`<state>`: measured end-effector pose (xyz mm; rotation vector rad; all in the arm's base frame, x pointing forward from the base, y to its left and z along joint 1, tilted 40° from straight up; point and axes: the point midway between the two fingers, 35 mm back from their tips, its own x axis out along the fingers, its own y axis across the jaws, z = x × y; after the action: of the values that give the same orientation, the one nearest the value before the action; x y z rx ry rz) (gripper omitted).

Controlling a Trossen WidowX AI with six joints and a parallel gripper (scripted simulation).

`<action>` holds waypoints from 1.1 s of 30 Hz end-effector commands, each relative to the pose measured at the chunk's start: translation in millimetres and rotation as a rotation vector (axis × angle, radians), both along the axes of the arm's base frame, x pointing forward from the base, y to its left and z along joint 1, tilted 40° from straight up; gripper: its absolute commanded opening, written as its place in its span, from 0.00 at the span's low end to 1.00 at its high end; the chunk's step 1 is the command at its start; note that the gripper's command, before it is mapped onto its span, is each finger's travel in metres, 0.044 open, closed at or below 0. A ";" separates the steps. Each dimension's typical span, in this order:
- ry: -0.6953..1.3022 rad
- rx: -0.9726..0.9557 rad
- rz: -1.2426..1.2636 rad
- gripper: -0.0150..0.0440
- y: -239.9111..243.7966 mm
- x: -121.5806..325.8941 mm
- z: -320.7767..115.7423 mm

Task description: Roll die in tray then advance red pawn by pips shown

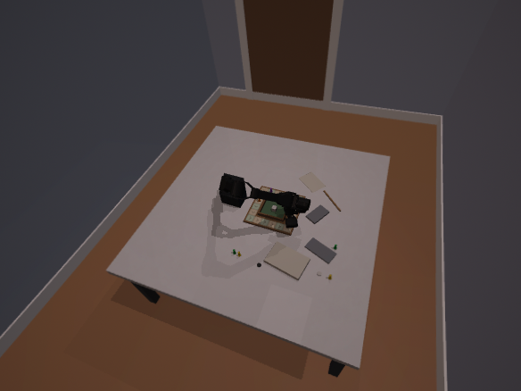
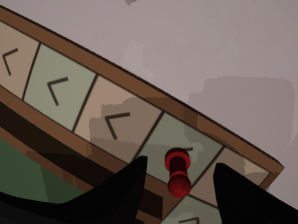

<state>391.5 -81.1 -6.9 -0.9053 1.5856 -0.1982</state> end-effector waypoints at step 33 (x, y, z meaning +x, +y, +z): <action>0.013 0.001 0.002 0.25 81.7 -4.6 90.3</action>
<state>389.5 -6.1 73.5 -0.9180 1.5955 -0.1848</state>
